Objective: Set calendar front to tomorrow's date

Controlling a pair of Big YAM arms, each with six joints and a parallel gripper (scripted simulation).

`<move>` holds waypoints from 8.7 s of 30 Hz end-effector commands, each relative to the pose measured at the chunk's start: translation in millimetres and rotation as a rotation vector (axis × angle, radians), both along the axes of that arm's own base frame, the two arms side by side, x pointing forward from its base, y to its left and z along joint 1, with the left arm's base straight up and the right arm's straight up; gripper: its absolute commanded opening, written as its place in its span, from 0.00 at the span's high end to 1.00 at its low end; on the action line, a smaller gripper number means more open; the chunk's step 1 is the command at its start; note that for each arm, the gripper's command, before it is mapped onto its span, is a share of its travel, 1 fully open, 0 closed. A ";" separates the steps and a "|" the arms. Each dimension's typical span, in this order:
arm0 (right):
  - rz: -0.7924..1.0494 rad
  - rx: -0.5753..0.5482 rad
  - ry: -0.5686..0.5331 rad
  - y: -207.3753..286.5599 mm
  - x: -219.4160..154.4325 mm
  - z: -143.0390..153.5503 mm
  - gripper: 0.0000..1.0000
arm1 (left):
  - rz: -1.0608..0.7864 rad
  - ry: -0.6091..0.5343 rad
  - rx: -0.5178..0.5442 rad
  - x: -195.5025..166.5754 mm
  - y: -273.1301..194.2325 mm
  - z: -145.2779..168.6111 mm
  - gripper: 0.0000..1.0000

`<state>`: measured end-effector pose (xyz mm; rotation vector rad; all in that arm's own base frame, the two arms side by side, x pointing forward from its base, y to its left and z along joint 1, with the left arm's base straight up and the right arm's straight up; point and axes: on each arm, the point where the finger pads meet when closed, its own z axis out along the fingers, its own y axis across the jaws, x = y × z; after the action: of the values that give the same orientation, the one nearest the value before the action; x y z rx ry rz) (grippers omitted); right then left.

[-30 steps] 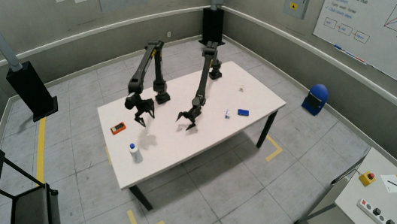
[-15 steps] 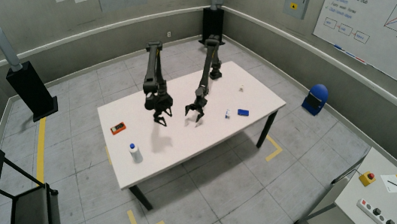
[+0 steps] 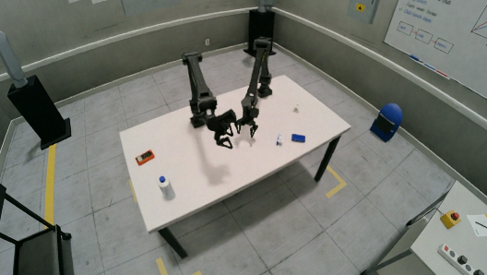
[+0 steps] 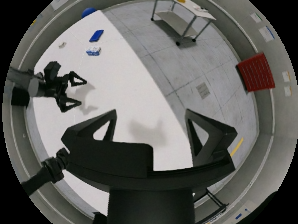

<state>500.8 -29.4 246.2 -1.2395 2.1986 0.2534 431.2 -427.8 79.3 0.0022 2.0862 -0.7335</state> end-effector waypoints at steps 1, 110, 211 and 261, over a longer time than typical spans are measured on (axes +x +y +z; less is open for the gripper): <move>0.057 0.026 -0.052 40.4 31.6 39.4 0.00 | 0.108 0.020 0.012 -23.5 28.6 15.8 0.00; 1.022 0.281 0.065 549.5 -208.0 123.8 0.00 | 0.938 0.638 1.045 -122.9 506.2 -8.1 0.46; 0.240 0.756 -0.267 500.4 -313.6 -37.3 0.00 | -0.702 0.635 0.972 -115.9 532.8 -35.5 0.46; 0.229 0.755 -0.271 498.2 -308.3 -37.3 0.00 | -0.696 0.607 0.994 -102.1 525.4 16.5 0.75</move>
<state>185.2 458.0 181.4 -1.0611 1.5457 0.8256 296.9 97.2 57.8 1.2196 2.9278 -0.0271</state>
